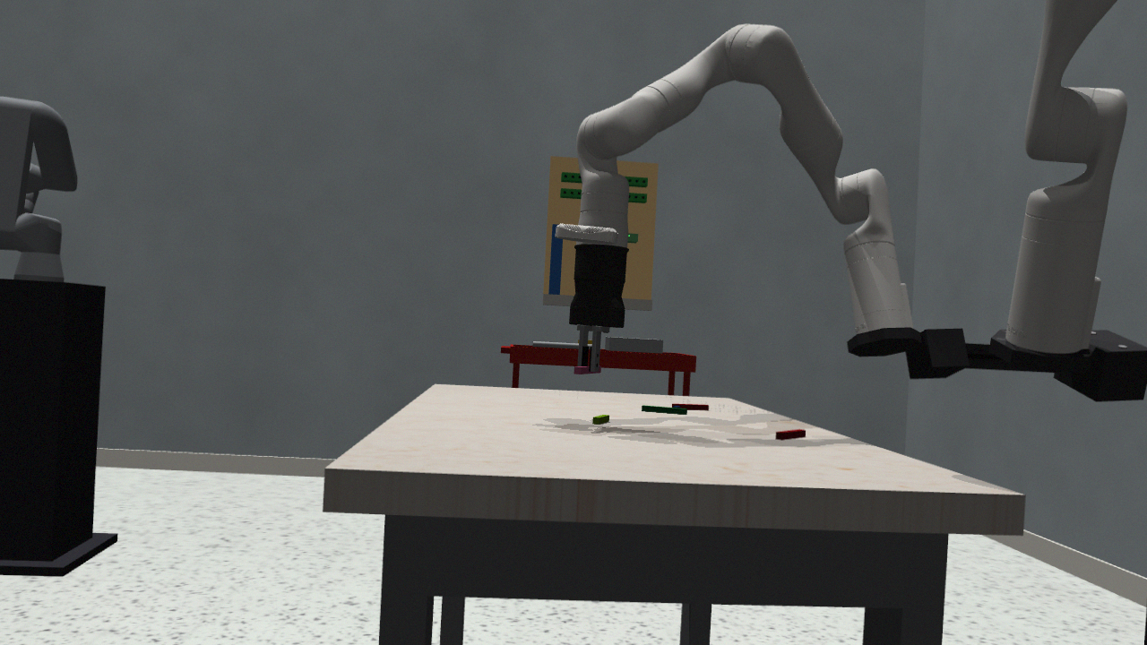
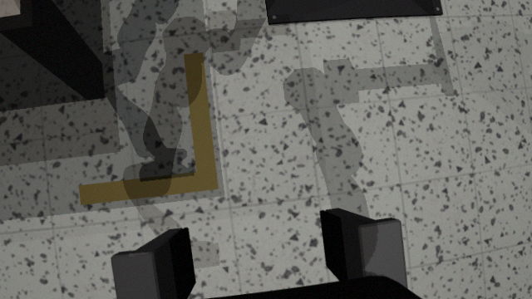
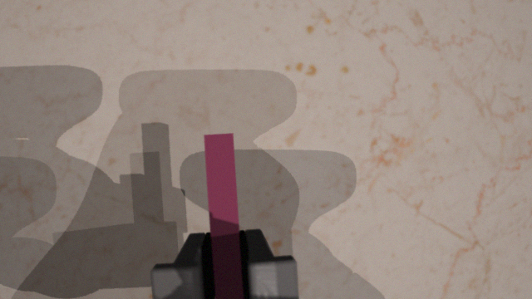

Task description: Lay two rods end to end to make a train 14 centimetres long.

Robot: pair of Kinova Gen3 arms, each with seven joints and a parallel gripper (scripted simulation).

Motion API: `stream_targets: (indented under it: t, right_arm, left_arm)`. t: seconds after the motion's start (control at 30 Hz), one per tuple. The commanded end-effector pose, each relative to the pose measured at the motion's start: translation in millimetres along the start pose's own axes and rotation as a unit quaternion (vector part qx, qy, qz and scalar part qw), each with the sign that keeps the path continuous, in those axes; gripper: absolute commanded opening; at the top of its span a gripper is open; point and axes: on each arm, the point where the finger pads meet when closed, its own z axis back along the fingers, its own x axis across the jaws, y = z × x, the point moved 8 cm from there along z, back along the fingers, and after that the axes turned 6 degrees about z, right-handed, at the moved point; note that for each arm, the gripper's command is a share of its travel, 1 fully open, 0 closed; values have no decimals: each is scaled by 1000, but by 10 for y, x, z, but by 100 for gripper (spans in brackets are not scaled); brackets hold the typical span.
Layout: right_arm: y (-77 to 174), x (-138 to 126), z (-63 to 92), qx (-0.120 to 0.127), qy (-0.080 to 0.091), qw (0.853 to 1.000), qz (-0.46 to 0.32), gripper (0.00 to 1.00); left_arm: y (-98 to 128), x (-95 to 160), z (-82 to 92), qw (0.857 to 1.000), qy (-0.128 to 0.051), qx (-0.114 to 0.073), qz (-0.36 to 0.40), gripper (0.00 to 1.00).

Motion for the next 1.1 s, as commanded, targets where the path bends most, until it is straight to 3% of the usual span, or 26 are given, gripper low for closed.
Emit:
stream_targets:
  t: [0.0, 0.13, 0.23, 0.4, 1.07]
  right_arm:
    - [9, -7, -195, 1, 3, 1000, -4, 24]
    - [10, -8, -381, 1, 3, 1000, -4, 24]
    - [14, -1, -406, 2, 2, 1000, -4, 24]
    - [12, -8, -578, 1, 3, 1000, -4, 24]
    - [20, 5, -616, 3, 2, 1000, -5, 24]
  left_arm:
    - [-8, -7, 5, 1000, 2, 0, -1, 100]
    - [-8, -7, 5, 1000, 2, 0, -1, 100]
    - [-8, -7, 5, 1000, 2, 0, -1, 100]
    - [-8, -7, 5, 1000, 2, 0, -1, 100]
    - [-8, -7, 5, 1000, 2, 0, -1, 100]
